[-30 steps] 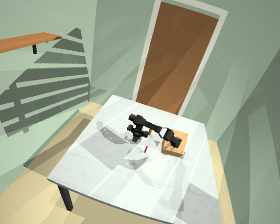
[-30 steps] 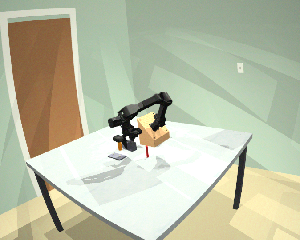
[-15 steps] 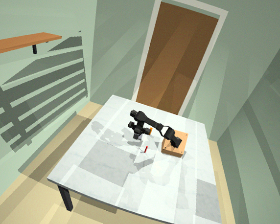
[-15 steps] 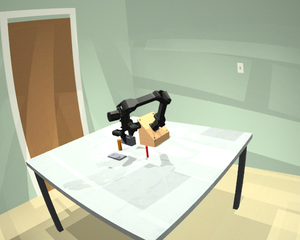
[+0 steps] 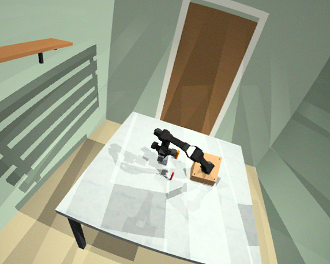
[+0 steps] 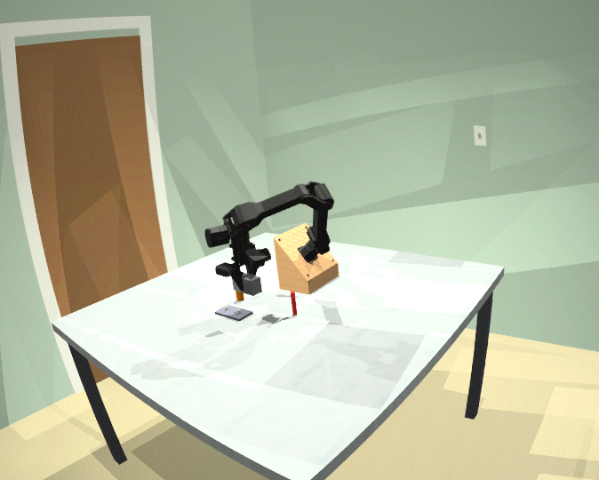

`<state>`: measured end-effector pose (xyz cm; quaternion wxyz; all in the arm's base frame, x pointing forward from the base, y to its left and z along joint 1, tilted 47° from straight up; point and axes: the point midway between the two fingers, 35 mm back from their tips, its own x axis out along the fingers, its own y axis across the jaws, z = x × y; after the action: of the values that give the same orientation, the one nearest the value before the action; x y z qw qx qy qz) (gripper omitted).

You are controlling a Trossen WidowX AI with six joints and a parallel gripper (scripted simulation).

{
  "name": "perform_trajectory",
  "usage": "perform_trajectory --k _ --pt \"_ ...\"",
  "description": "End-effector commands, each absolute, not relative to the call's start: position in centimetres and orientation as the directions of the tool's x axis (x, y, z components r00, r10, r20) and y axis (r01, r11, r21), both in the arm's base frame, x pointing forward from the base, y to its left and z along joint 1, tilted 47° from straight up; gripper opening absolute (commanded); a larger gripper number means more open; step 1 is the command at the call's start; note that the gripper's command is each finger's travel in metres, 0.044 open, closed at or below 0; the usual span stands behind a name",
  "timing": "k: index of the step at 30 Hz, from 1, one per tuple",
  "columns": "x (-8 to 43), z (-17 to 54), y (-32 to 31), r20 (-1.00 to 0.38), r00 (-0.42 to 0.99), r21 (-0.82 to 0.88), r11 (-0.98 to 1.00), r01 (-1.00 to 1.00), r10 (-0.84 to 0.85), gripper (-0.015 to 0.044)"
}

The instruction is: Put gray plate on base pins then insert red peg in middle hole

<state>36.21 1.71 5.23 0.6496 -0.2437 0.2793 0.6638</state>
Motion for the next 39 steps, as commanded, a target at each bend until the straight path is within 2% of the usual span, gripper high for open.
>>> perform_trajectory --k 1,39 --pt "36.1 3.8 1.3 -0.689 -0.043 0.051 -0.010 -0.999 0.723 0.0000" --pt "34.4 -7.0 -1.5 -0.690 -0.043 -0.021 -0.079 -0.997 0.723 0.0000"
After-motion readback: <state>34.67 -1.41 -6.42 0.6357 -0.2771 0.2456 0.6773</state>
